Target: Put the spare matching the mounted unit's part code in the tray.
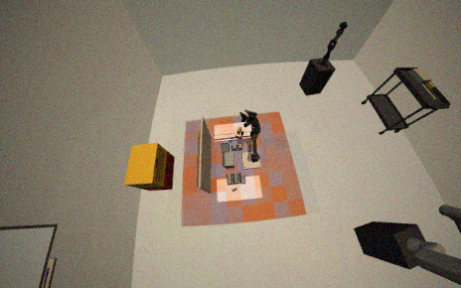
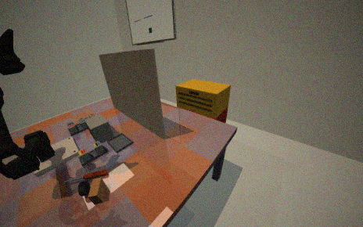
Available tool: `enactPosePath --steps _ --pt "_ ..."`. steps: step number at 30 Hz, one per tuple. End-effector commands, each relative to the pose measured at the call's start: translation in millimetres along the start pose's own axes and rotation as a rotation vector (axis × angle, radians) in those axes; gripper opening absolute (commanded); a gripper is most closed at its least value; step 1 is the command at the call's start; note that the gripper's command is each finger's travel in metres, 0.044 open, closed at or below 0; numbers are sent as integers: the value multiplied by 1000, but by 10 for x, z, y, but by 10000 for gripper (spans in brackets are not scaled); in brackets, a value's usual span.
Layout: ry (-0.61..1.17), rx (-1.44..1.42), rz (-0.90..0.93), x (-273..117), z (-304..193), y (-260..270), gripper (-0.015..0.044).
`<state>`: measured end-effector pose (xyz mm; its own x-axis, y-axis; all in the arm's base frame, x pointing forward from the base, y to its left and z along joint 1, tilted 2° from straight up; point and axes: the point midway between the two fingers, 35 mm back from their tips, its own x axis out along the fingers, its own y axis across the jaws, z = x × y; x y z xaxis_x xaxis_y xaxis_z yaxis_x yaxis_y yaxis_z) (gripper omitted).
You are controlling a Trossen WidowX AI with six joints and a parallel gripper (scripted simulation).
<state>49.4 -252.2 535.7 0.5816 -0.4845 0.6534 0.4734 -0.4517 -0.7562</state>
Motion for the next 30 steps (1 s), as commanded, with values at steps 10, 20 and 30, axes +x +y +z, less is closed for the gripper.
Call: enactPosePath --steps 10,20,30 --pt "-6 -130 -51 -11 85 -223 440" --pt "-38 -1039 -415 -195 1141 -1446 440" --pt "-136 -1777 -776 -475 2621 -1650 440"
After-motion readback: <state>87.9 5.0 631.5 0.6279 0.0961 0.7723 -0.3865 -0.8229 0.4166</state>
